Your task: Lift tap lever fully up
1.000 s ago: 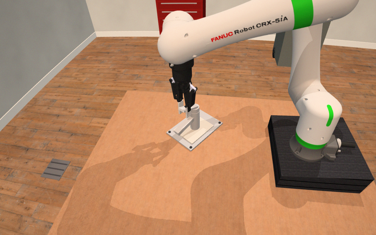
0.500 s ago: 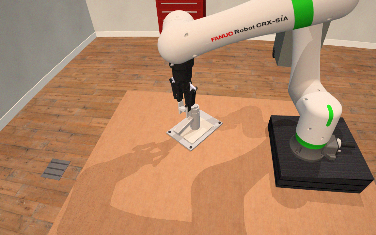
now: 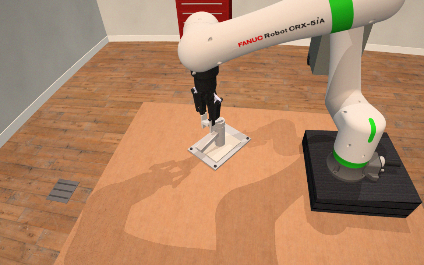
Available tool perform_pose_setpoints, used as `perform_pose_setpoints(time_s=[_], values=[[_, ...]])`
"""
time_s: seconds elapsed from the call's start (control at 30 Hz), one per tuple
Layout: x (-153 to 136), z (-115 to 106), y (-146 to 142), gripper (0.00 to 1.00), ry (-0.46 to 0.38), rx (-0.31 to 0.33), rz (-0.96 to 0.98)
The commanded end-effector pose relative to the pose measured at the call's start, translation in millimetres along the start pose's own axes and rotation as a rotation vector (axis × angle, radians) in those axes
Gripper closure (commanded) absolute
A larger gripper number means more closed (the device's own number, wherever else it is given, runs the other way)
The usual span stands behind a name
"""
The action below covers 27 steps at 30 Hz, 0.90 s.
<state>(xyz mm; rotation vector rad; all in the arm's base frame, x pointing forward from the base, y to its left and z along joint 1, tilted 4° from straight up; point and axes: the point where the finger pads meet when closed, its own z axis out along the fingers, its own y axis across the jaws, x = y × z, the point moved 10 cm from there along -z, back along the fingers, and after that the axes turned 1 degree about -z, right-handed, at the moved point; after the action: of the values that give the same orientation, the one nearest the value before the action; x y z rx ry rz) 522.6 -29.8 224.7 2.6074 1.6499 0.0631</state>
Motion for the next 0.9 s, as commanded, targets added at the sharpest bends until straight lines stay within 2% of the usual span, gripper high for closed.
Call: perform_pose_setpoints(time_s=[0.0,0.3,0.33,0.87], values=[[-0.1,-0.4,0.1,1.00,0.000,0.000,0.000],[-0.1,-0.4,0.1,1.00,0.000,0.000,0.000],[-0.1,-0.4,0.1,0.57,0.000,0.000,0.000],[-0.1,-0.4,0.1,0.57,0.000,0.000,0.000]])
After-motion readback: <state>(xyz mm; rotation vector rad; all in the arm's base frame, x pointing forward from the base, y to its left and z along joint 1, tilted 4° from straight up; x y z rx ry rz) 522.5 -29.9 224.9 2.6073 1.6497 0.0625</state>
